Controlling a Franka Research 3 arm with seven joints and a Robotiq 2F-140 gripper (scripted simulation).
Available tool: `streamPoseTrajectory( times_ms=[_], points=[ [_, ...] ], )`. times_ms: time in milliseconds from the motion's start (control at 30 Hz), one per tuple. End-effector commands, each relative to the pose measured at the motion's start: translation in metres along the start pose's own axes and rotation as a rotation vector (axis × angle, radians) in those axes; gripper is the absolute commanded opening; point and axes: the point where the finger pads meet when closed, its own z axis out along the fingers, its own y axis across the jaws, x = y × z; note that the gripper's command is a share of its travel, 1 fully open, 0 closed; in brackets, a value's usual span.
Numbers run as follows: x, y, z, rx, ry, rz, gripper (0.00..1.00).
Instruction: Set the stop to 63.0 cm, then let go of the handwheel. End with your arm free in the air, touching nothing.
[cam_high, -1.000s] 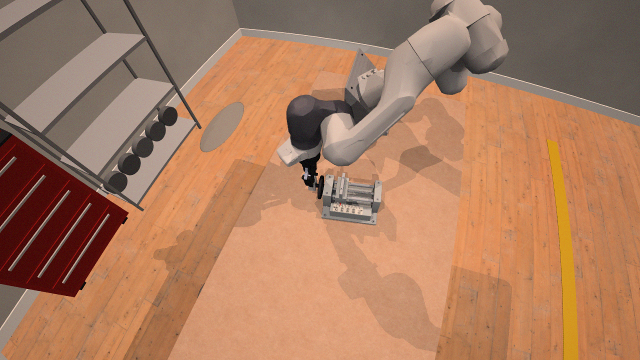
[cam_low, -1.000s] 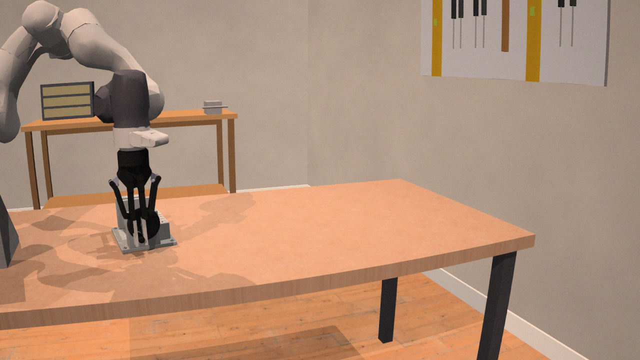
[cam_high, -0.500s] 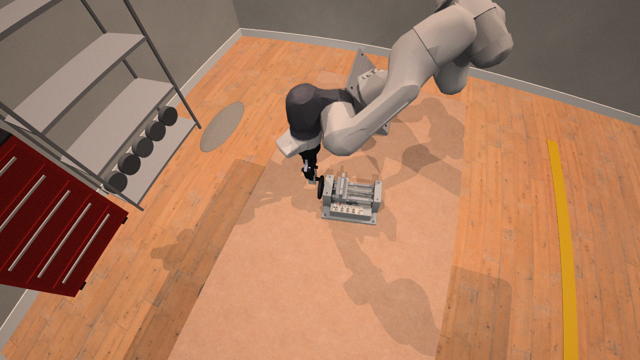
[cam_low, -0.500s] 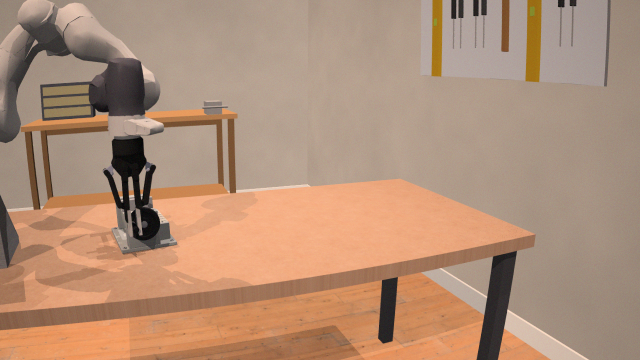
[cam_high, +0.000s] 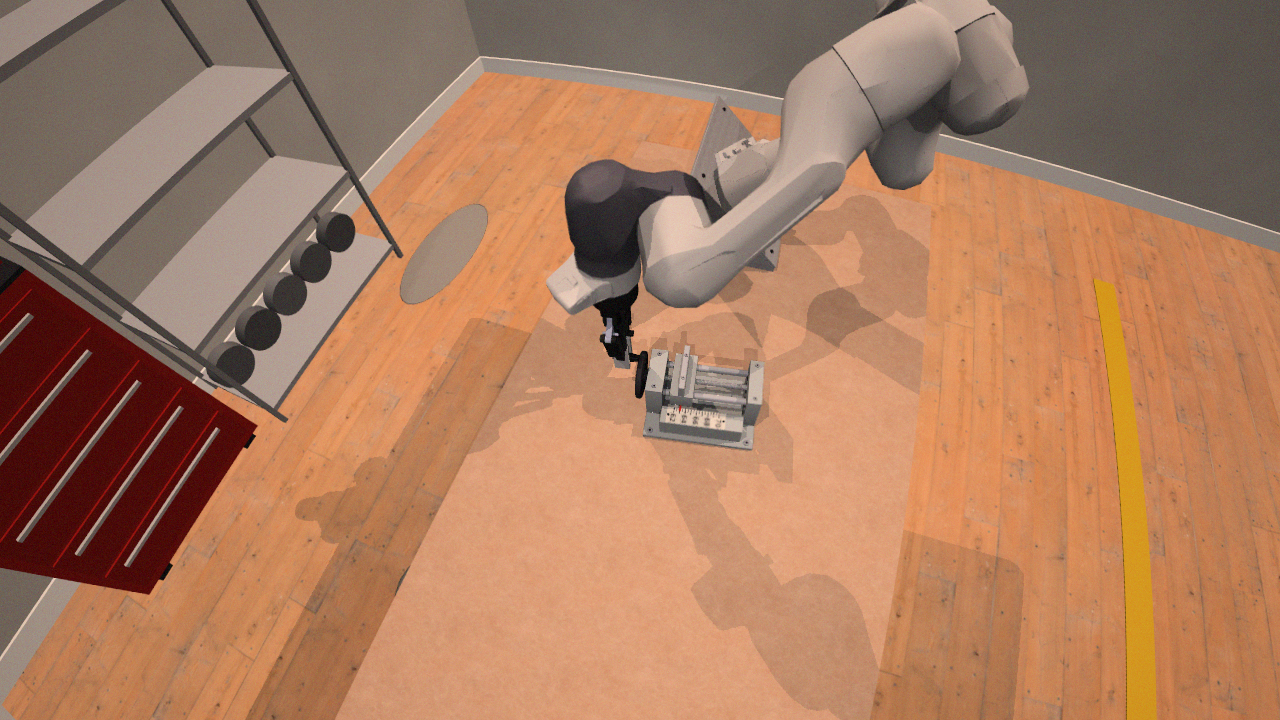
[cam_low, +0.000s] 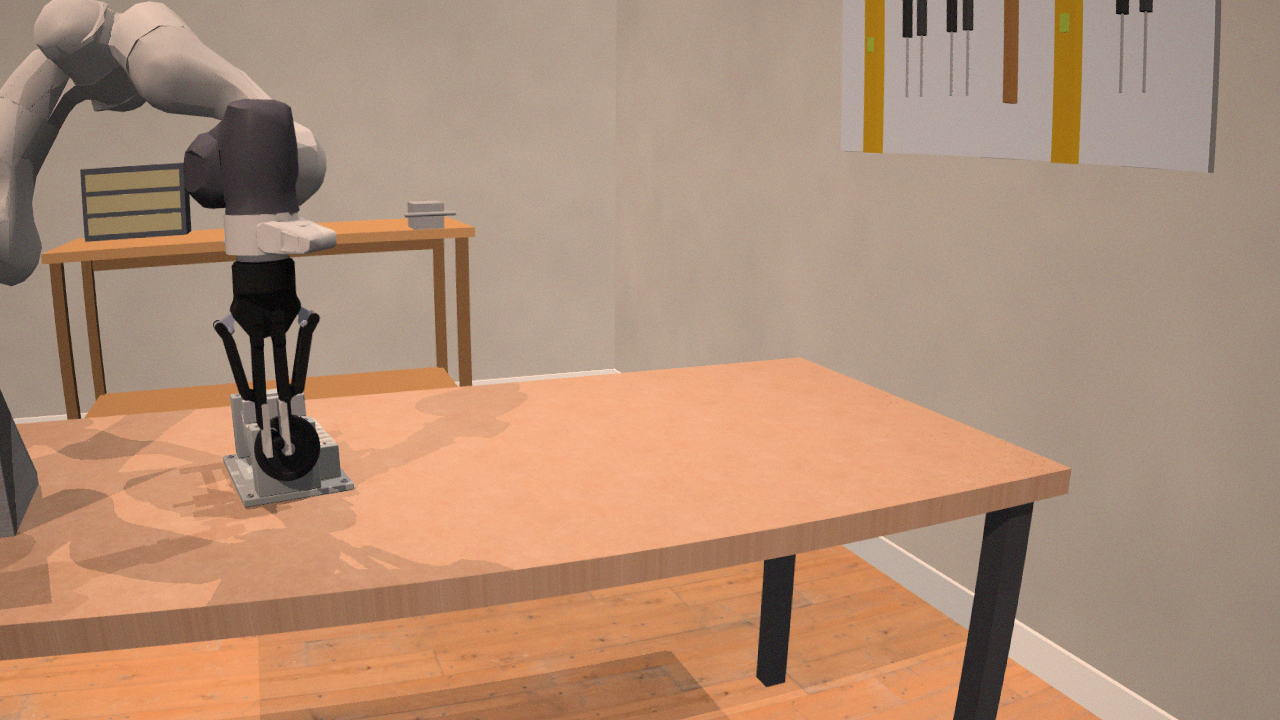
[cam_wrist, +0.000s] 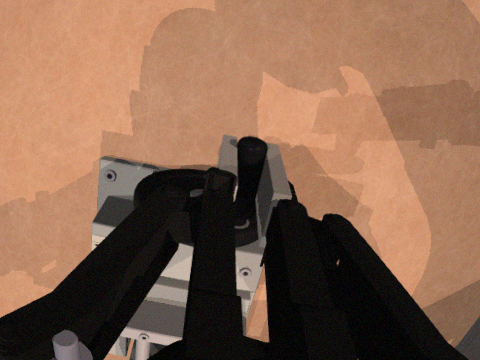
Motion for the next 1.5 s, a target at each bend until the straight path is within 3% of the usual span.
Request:
streamPoseTrajectory(
  times_ms=[0,1467],
  points=[
    [0.000,-0.009,-0.004,0.003,0.005,0.004,0.04],
    [0.000,-0.036,-0.001,0.003,0.005,0.004,0.04]
  ],
)
